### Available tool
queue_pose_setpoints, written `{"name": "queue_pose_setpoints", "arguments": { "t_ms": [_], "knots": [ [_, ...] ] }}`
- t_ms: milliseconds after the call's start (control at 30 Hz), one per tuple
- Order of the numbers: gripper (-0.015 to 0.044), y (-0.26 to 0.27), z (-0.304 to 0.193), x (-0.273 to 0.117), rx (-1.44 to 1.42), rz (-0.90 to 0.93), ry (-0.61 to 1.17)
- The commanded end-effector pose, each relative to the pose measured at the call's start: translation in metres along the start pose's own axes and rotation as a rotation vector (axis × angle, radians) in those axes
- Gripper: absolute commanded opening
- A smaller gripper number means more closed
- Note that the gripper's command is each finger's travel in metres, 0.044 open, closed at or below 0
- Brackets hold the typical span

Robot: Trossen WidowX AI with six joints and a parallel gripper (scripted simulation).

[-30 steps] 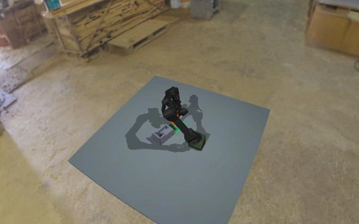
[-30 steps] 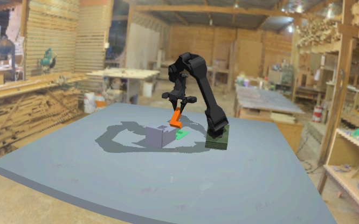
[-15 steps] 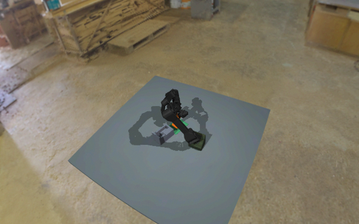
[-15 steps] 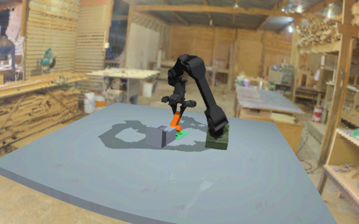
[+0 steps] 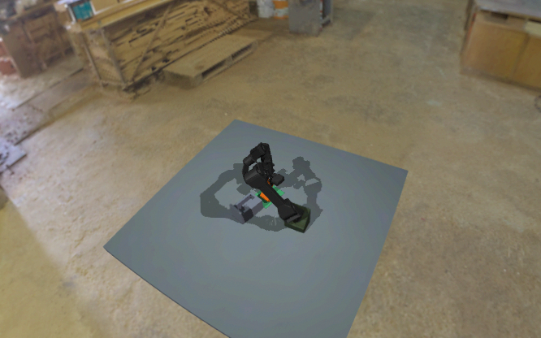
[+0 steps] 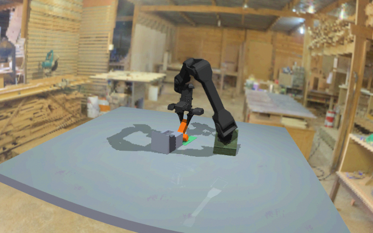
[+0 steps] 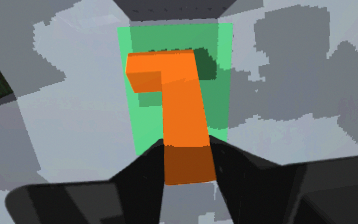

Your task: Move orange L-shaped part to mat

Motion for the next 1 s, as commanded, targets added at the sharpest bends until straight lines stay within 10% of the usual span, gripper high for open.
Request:
{"name": "queue_pose_setpoints", "arguments": {
  "t_ms": [0, 300, 800, 967],
  "knots": [
    [0.0000, 0.000, 0.000, 0.001, 0.004, -0.004, -0.005],
    [0.0000, 0.000, 0.000, 0.001, 0.001, 0.000, -0.001],
    [0.0394, -0.003, -0.002, -0.043, 0.004, -0.002, 0.000],
    [0.0400, 0.000, -0.001, -0.087, 0.006, -0.003, -0.002]
  ]
}}
Point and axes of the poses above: the point midway between the two fingers, 35 mm back from their tips, its own x axis out along the fingers, its own y axis across the jaws, z = x × y, the point moved 4 cm from there along -x, back along the fingers, and after that the axes turned 3 degrees about x, right-handed, at the moved point
